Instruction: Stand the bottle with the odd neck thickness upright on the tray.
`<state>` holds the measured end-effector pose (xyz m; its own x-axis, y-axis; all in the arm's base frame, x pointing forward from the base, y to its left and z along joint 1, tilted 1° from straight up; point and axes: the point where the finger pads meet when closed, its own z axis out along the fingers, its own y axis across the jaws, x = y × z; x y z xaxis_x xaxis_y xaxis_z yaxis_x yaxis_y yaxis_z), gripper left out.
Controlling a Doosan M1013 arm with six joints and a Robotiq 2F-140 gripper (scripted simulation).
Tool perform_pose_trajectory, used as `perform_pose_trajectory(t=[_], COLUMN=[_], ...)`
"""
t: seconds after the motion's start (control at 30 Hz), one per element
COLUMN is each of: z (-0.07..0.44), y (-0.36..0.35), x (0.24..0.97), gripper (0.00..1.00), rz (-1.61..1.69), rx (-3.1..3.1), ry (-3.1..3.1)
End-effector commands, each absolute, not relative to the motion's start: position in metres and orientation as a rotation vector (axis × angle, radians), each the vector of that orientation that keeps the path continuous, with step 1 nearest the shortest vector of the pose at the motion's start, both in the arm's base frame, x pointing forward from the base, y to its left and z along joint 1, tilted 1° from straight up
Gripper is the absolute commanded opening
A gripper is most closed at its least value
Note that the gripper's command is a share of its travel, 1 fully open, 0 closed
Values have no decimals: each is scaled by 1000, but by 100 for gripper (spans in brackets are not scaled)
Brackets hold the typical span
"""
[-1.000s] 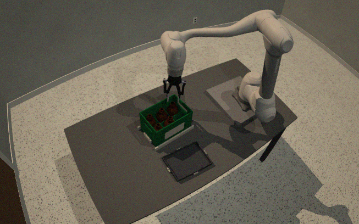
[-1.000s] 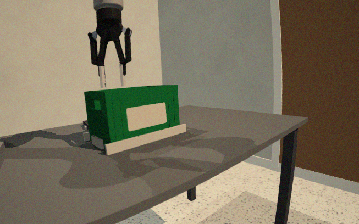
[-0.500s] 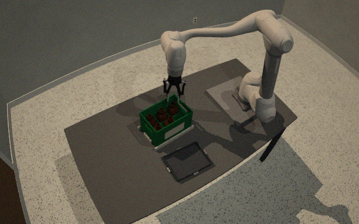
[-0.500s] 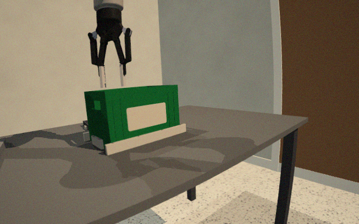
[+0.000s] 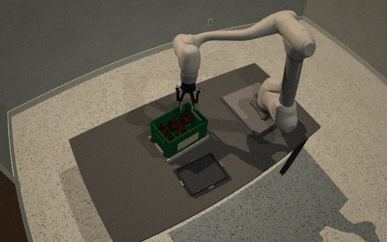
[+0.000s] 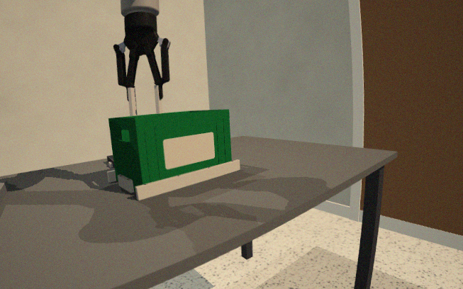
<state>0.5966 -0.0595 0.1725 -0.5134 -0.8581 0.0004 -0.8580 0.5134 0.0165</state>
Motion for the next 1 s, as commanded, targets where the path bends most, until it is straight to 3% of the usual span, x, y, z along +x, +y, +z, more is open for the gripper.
perform_pose_trajectory(t=[0.0, 0.97], z=[170, 141], y=[-59, -59], x=[596, 596], gripper=[38, 38], rz=[-22, -22], rx=[1545, 1545], ry=[-2726, -2726])
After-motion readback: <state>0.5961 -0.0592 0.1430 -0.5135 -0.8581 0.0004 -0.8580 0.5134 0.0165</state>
